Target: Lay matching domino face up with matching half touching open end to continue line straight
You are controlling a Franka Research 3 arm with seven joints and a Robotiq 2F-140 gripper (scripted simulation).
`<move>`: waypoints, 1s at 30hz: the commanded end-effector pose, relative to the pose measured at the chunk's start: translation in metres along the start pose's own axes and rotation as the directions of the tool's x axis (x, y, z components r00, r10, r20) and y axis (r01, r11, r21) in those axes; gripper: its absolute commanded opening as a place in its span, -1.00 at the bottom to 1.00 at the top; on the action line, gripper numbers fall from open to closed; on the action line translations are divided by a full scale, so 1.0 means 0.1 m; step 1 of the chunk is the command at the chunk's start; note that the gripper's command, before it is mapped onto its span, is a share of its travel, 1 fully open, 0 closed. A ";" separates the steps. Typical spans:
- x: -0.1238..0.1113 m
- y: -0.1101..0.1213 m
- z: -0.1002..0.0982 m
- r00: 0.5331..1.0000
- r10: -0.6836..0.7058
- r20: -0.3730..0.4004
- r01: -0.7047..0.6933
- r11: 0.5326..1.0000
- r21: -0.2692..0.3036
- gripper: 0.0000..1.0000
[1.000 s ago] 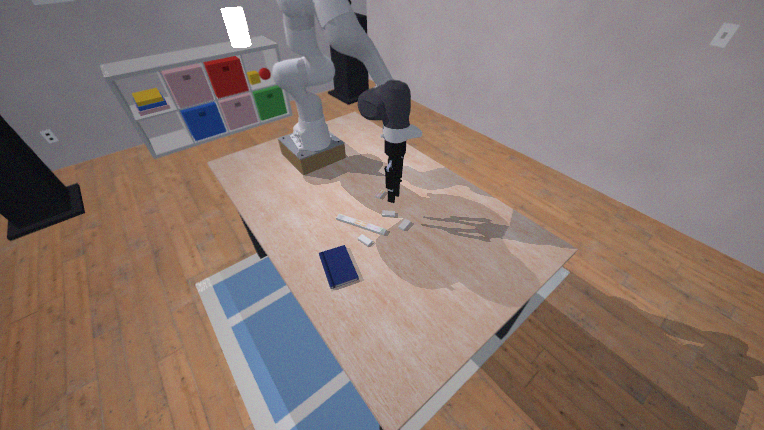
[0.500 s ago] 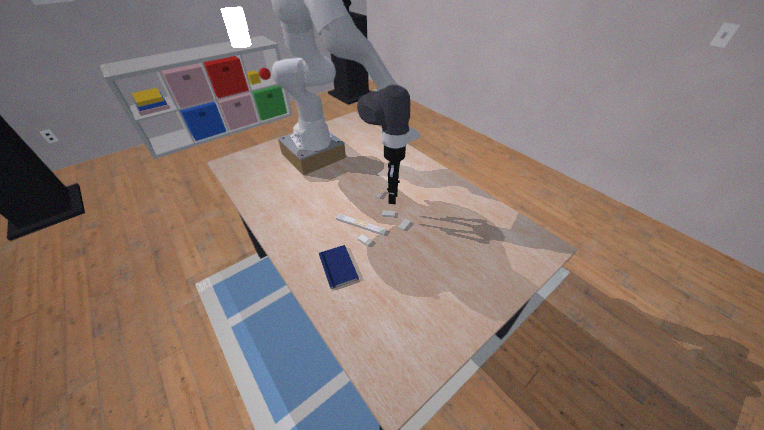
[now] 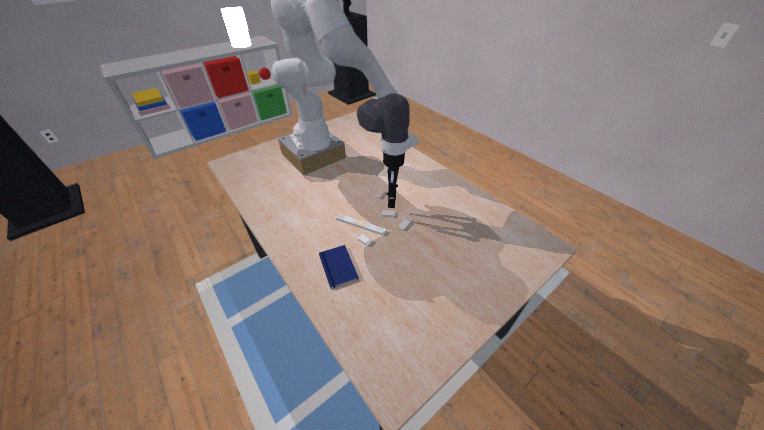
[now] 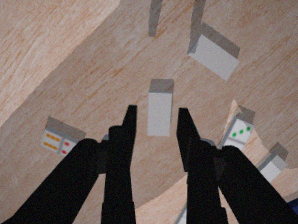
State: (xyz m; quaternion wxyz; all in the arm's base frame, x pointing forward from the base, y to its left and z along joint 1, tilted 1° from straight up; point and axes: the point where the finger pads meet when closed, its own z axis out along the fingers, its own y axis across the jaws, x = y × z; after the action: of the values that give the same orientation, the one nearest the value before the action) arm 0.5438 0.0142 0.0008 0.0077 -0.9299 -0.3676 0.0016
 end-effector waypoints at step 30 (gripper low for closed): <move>0.02 0.03 0.41 1.000 -0.019 -0.005 0.019 1.000 -0.008 -0.34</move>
State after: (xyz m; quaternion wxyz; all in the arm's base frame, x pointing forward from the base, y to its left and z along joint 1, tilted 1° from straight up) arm 0.5441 0.0136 -0.0405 0.0072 -0.9255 -0.3786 0.0012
